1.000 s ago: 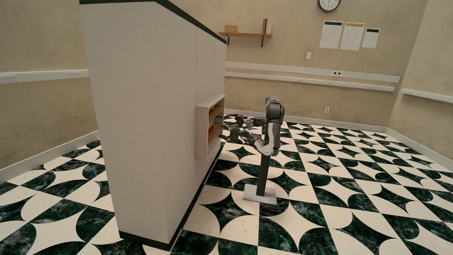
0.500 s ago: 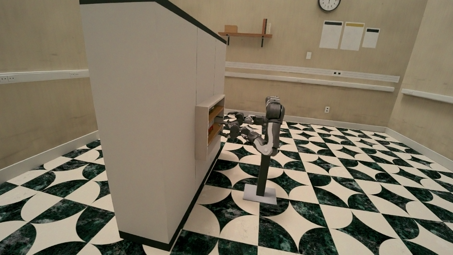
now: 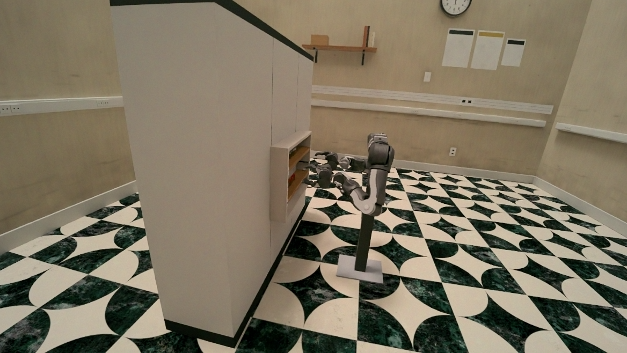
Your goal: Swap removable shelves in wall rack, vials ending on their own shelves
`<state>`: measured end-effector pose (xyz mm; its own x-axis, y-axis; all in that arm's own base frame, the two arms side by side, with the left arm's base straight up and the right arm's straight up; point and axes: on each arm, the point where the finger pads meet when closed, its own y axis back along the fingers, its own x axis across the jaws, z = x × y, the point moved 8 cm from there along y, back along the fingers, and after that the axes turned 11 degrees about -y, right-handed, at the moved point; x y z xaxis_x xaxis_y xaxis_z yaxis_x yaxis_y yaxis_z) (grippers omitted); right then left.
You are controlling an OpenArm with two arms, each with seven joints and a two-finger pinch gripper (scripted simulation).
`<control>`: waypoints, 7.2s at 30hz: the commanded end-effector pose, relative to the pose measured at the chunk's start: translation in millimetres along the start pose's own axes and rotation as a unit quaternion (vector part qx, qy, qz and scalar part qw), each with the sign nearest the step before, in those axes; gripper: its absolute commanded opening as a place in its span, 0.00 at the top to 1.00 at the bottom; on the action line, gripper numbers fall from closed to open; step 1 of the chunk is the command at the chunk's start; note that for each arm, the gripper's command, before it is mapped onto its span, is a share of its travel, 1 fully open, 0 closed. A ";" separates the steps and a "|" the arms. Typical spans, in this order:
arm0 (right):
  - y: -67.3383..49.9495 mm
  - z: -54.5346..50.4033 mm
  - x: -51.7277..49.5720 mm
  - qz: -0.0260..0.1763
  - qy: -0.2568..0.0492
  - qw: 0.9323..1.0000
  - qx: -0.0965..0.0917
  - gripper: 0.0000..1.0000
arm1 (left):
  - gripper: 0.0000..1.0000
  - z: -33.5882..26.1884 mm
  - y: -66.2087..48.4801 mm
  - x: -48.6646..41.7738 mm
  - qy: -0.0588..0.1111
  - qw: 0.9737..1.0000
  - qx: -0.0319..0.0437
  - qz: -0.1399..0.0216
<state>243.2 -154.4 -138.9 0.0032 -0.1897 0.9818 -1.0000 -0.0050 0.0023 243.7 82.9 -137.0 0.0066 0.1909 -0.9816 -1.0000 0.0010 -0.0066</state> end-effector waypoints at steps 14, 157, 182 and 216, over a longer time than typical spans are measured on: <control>-0.1 -2.5 17.6 0.002 -0.001 1.000 -0.002 0.67 | 0.67 2.9 0.3 -15.6 0.000 1.000 0.000 0.003; -95.0 -6.4 39.7 0.002 -0.001 1.000 -0.002 0.91 | 0.91 7.2 -94.8 -36.8 0.000 1.000 0.000 0.003; -95.0 -6.9 42.3 0.002 -0.001 1.000 -0.002 1.00 | 1.00 7.7 -94.9 -39.4 0.000 1.000 0.000 0.003; -95.0 -9.8 57.6 0.002 -0.001 1.000 -0.002 1.00 | 1.00 10.6 -95.0 -54.5 0.000 1.000 0.000 0.003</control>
<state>338.9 -155.1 -88.3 0.0288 -0.1912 0.9811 -0.9996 0.0023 0.0298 338.7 82.9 -88.1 -0.0289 0.1910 -0.9812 -0.9996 0.0007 0.0296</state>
